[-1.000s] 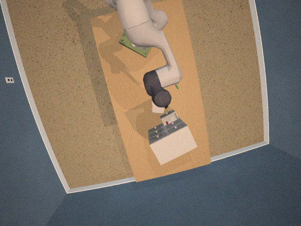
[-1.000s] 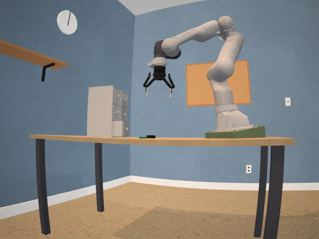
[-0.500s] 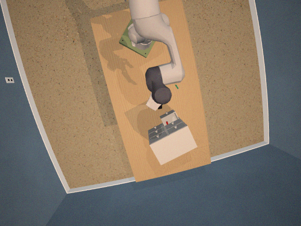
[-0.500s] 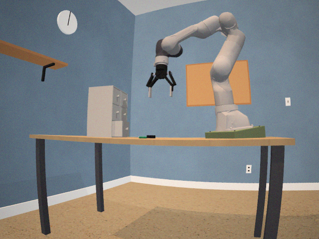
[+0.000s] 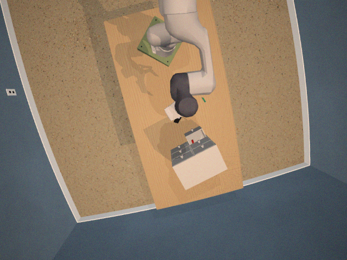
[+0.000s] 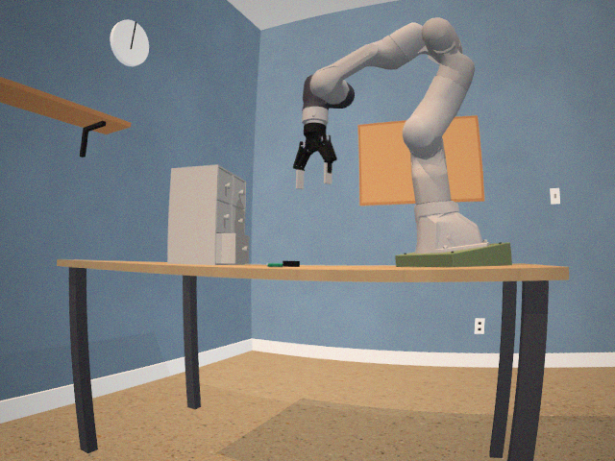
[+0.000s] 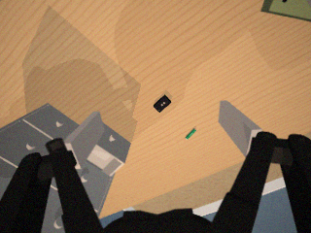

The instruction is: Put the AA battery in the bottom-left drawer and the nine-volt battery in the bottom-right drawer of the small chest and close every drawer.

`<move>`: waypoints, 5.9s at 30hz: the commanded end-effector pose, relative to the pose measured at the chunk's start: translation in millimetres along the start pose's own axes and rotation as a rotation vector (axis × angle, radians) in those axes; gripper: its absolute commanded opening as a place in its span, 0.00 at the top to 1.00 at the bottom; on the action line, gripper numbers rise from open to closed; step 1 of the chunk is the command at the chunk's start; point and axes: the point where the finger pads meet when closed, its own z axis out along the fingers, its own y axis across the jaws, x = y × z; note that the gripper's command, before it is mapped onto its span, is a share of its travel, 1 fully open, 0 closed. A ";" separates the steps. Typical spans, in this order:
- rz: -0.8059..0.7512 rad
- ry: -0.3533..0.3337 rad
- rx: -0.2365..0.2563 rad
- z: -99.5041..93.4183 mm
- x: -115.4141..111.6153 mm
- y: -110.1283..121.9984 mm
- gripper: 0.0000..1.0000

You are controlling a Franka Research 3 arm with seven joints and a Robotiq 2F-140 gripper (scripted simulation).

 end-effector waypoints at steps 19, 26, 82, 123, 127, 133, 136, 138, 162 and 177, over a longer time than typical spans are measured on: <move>0.793 0.020 -0.021 5.7 7.2 20.8 0.00; 0.829 0.022 -0.021 6.2 7.8 21.8 0.00; 0.565 -0.883 -0.116 41.9 -145.5 0.2 0.00; 0.586 -0.971 -0.020 48.3 -141.7 -16.0 0.00; 0.586 -0.971 -0.020 48.3 -141.7 -16.0 0.00; 0.596 -0.990 0.012 51.0 -138.8 -20.6 0.00; 0.596 -0.990 0.012 51.0 -138.8 -20.6 0.00; 0.596 -0.990 0.012 51.0 -138.8 -20.6 0.00; 0.607 -1.007 0.048 54.3 -135.0 -25.4 0.00; 0.621 -1.021 0.088 58.4 -129.7 -30.4 0.00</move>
